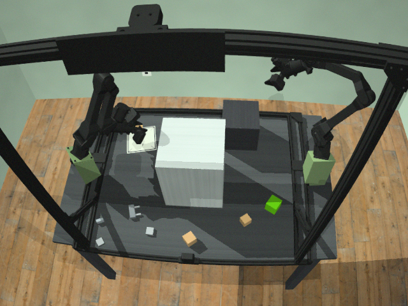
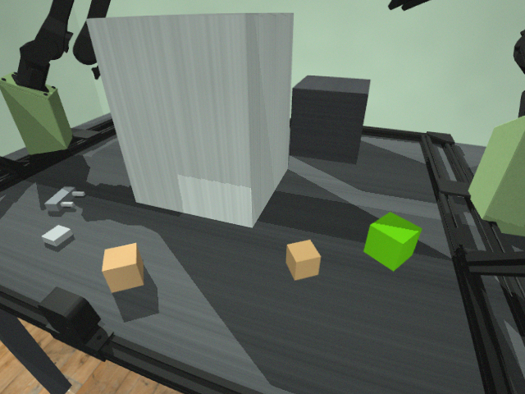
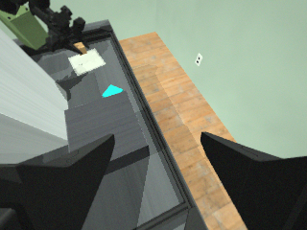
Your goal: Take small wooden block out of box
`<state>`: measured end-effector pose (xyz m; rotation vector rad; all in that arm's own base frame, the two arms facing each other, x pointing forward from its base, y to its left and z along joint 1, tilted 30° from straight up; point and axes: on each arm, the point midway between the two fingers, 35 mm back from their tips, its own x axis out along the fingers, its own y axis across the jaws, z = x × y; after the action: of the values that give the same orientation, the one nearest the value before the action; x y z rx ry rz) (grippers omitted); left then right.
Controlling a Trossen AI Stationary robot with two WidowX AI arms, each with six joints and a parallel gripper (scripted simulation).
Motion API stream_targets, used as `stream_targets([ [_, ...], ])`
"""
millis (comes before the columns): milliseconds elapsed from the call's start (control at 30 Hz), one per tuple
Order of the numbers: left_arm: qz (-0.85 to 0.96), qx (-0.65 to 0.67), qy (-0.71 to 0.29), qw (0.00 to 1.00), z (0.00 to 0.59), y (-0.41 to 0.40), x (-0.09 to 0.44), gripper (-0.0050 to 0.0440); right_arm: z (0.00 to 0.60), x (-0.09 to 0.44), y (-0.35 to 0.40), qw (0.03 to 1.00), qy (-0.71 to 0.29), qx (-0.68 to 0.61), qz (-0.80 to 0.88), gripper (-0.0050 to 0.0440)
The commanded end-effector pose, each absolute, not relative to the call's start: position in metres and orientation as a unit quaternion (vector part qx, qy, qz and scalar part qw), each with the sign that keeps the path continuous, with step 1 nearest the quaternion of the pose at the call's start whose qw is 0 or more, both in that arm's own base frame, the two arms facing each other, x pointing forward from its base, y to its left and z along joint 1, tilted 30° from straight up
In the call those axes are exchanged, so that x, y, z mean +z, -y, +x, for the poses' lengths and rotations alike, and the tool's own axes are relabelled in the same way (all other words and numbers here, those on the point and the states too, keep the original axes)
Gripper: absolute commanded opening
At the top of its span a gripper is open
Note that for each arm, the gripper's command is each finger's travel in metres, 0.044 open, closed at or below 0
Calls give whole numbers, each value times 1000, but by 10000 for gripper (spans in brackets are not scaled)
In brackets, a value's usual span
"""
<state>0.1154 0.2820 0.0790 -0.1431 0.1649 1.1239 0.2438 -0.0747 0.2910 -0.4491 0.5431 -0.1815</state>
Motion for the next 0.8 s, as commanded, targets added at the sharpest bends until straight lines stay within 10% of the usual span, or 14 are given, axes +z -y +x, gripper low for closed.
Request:
stream_targets([
  [0, -71, 534, -78, 839, 117, -285, 73, 0, 244, 291, 75, 935, -265, -91, -219, 400],
  [767, -80, 535, -92, 836, 122, -295, 47, 0, 244, 291, 75, 935, -265, -91, -219, 400],
])
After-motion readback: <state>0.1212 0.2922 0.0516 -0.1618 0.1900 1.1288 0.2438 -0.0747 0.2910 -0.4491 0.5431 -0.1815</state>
